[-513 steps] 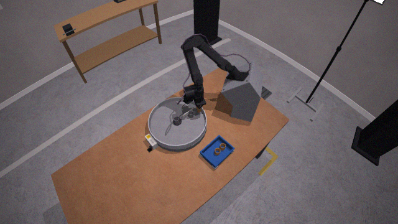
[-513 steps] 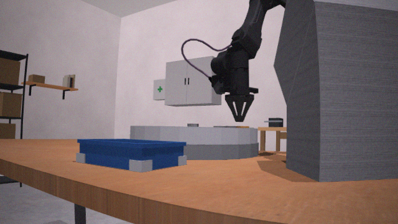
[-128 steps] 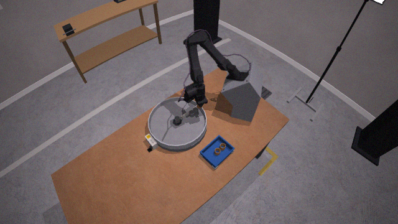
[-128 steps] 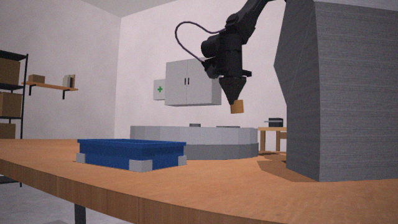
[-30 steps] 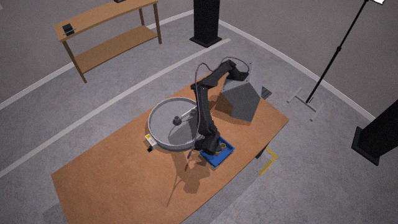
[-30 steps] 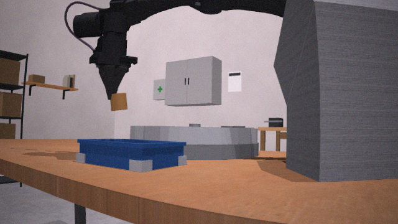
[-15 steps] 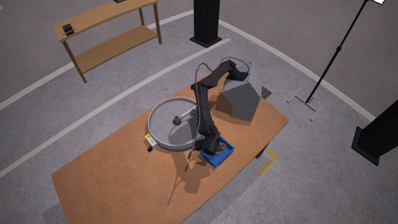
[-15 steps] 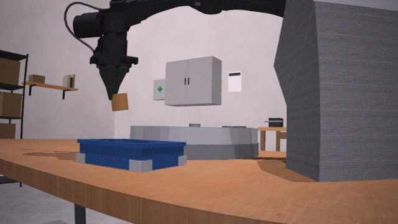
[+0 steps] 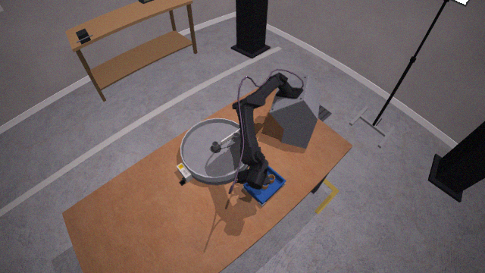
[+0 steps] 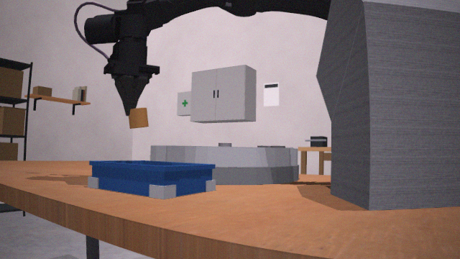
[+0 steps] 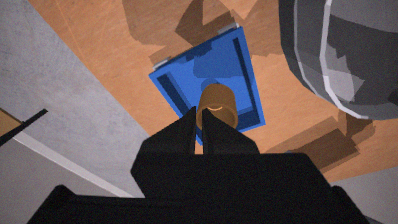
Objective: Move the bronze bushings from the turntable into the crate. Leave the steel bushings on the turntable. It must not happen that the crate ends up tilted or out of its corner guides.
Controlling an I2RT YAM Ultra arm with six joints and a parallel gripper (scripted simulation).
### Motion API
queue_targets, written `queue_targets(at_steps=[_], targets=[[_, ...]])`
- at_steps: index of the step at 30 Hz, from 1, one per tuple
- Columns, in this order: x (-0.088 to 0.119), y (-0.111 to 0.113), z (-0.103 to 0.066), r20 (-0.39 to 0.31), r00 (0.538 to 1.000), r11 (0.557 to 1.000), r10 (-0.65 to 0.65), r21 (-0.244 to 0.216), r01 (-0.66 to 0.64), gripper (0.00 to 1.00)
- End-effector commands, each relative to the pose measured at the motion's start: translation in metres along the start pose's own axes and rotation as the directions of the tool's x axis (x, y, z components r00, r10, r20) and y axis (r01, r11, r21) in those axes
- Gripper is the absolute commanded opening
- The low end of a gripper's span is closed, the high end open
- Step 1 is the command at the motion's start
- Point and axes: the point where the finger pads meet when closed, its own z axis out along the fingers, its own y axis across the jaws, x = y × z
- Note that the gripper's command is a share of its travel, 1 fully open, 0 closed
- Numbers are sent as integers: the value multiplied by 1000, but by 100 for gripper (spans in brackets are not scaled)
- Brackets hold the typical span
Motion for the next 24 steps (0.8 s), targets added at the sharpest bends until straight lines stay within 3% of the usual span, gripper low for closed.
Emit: queue_targets(at_steps=[1,16,19,24], targets=[[-7,16,-30,50,999,999,2,-41,0,0],[8,26,-22,42,999,1000,-13,-28,14,0],[-5,25,-35,55,998,999,10,-49,-8,0],[-5,25,-35,55,998,999,11,-49,-8,0]])
